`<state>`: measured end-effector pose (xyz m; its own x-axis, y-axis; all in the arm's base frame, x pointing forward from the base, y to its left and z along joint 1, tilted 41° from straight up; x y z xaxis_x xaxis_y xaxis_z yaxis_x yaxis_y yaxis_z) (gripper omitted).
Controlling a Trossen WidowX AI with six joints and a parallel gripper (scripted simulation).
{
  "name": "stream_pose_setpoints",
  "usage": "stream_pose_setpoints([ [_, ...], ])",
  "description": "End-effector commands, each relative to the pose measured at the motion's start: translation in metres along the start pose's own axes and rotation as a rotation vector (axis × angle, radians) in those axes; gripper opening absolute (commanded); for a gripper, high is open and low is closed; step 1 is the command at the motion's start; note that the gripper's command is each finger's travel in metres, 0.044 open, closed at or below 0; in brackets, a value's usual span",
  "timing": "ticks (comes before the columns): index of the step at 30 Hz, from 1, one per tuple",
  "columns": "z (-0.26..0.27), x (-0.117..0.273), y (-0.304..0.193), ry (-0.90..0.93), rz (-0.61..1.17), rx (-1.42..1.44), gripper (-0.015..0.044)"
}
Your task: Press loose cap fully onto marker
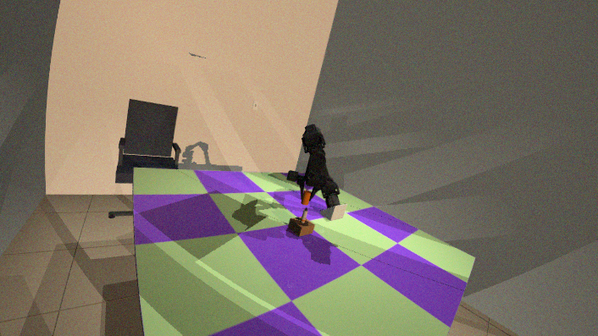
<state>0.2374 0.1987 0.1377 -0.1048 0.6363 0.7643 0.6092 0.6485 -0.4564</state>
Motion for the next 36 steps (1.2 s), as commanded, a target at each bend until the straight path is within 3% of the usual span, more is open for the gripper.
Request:
stream_pose_setpoints([
  [1, 0.008, 0.006, 0.008, 0.001, -0.003, -0.008, 0.0],
  [36, 0.012, -0.034, 0.013, -0.001, -0.002, -0.01, 0.0],
])
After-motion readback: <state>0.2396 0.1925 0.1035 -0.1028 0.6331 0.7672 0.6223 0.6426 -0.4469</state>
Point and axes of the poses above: the point midway between the two fingers, 35 mm back from their tips, its own x axis back along the fingers, its own z axis across the jaws, y = z × x, the point moved 9 cm from there along x, back along the fingers, and after that the axes turned 3 degrees about -x, right-handed, at the moved point
